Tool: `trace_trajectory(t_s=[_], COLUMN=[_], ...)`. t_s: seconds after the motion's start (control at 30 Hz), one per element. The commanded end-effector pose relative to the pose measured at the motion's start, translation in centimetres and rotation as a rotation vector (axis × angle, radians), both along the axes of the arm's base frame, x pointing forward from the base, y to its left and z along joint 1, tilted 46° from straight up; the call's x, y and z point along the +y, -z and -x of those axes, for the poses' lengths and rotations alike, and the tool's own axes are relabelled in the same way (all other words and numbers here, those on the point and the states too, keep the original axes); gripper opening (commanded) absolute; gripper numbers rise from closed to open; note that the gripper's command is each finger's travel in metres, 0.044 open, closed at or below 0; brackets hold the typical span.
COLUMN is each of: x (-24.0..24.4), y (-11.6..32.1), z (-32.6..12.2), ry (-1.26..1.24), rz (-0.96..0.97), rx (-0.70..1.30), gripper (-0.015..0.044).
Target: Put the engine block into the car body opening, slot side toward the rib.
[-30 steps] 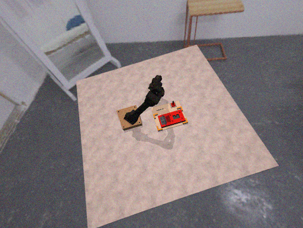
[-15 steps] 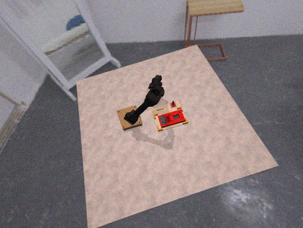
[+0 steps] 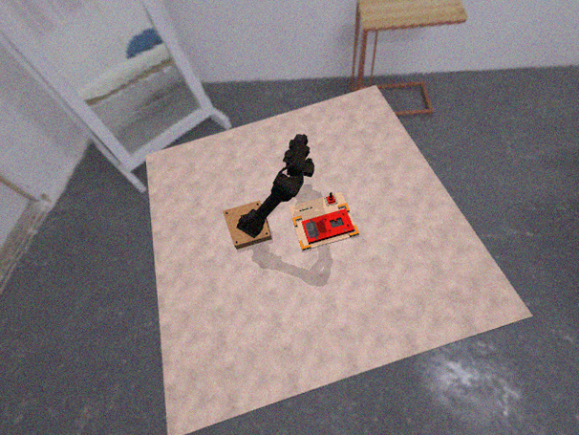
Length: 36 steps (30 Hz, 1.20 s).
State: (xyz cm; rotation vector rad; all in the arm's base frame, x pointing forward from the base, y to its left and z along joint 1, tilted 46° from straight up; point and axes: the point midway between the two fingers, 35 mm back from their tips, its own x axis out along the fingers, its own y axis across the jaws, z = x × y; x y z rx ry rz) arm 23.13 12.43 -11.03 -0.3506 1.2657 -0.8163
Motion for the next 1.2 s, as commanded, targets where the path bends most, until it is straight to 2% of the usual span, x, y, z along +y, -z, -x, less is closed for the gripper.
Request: trace_trajectory(t_s=[0.0,0.87,1.17], x=[1.3,6.9,4.9], y=[-0.9,-6.2,-4.4], z=[-0.1,1.4,1.2], ry=[0.000,0.001,0.001], rz=[-0.014,-0.011,-0.010], rx=[-0.011,-0.010,-0.010], gripper=[0.0000,0.0000,0.0000])
